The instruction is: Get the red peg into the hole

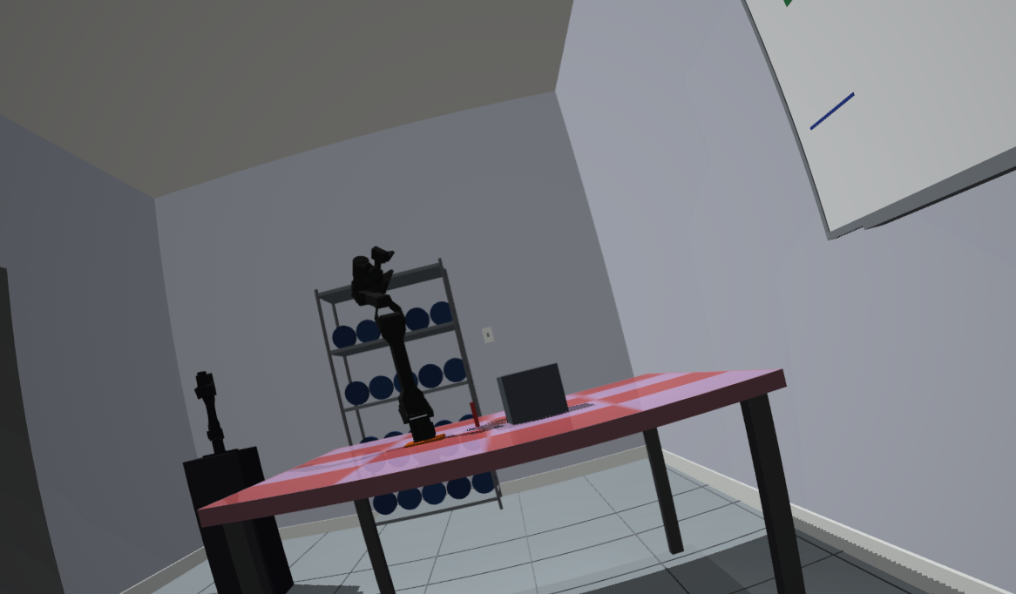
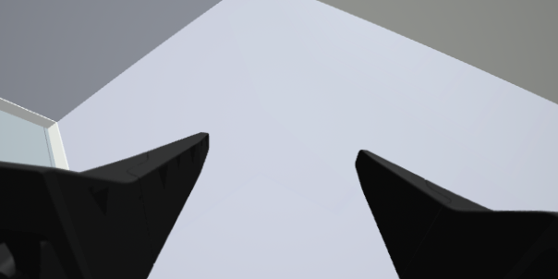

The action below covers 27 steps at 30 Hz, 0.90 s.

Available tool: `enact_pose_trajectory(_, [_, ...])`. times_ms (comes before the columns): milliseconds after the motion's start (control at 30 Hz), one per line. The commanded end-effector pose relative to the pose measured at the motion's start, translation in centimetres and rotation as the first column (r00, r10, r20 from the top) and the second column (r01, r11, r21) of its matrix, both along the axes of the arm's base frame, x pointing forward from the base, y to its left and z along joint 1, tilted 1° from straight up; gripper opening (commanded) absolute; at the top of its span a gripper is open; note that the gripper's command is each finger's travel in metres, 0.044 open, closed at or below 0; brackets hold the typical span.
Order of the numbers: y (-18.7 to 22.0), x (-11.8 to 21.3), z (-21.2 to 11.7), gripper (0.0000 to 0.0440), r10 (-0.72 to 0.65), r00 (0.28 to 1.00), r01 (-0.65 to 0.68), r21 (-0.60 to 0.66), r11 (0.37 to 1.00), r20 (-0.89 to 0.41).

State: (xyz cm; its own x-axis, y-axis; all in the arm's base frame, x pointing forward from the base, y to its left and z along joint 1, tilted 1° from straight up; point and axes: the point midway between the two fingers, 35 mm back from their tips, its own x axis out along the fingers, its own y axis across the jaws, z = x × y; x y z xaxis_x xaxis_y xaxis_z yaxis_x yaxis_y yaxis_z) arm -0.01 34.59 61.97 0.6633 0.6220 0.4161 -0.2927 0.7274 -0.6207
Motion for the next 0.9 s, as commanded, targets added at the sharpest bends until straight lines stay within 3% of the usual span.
enact_pose_trajectory(0, [0.2,0.1,-0.1,0.0422,0.011,1.000,-0.011,0.007,1.000,-0.004])
enact_pose_trajectory(167, [2.2,2.8,-2.4,0.0440,0.055,0.997,-0.054,0.023,0.998,-0.055])
enact_pose_trajectory(500, [4.2,12.3,-10.0,0.0440,0.020,0.960,-0.031,-0.034,0.999,-0.279])
enact_pose_trajectory(867, [0.8,22.2,-18.8,0.0440,-0.103,0.785,0.089,-0.054,0.995,-0.611])
